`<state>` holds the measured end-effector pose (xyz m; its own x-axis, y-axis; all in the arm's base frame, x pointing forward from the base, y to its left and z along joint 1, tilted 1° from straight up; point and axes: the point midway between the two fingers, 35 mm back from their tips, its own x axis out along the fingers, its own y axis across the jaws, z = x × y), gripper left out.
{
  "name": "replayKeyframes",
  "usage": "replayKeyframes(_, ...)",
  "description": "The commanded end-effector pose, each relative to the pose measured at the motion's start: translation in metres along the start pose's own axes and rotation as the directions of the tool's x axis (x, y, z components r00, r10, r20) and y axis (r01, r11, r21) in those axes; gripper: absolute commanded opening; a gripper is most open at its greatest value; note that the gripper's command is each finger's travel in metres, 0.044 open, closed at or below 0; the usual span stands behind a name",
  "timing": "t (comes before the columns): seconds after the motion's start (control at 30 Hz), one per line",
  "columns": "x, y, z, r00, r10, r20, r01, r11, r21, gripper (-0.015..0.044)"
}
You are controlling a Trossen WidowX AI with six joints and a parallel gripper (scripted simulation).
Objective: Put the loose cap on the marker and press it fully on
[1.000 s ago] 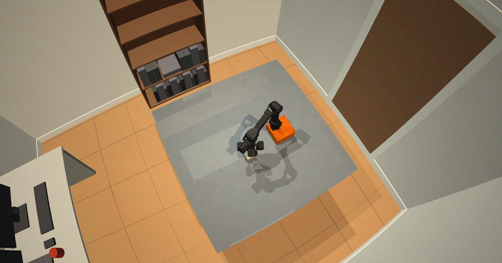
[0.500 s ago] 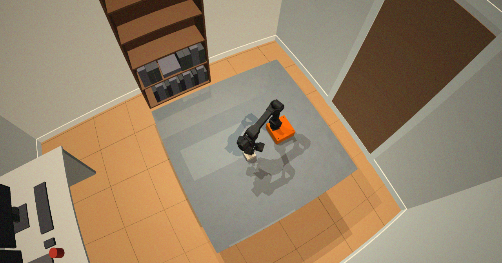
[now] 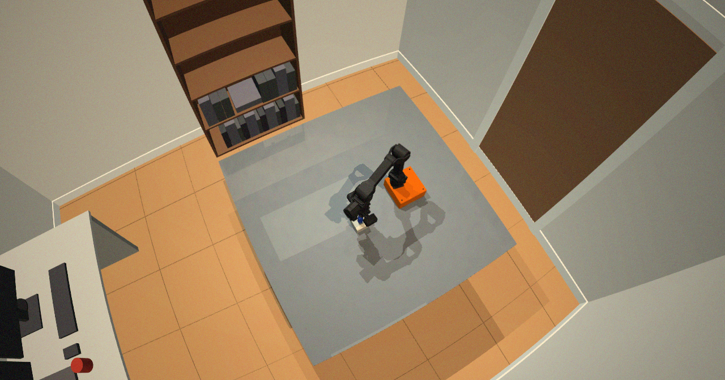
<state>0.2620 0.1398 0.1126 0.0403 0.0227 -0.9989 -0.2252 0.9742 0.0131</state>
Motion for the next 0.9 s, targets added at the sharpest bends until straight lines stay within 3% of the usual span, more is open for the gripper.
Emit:
replayKeyframes(0.0, 0.001, 0.0, 0.0, 1.0, 0.001, 0.001, -0.001, 0.998, 0.061, 0.0)
replayKeyframes(0.87, 0.031, 0.0, 0.0, 1.0, 0.001, 0.001, -0.001, 0.998, 0.061, 0.0)
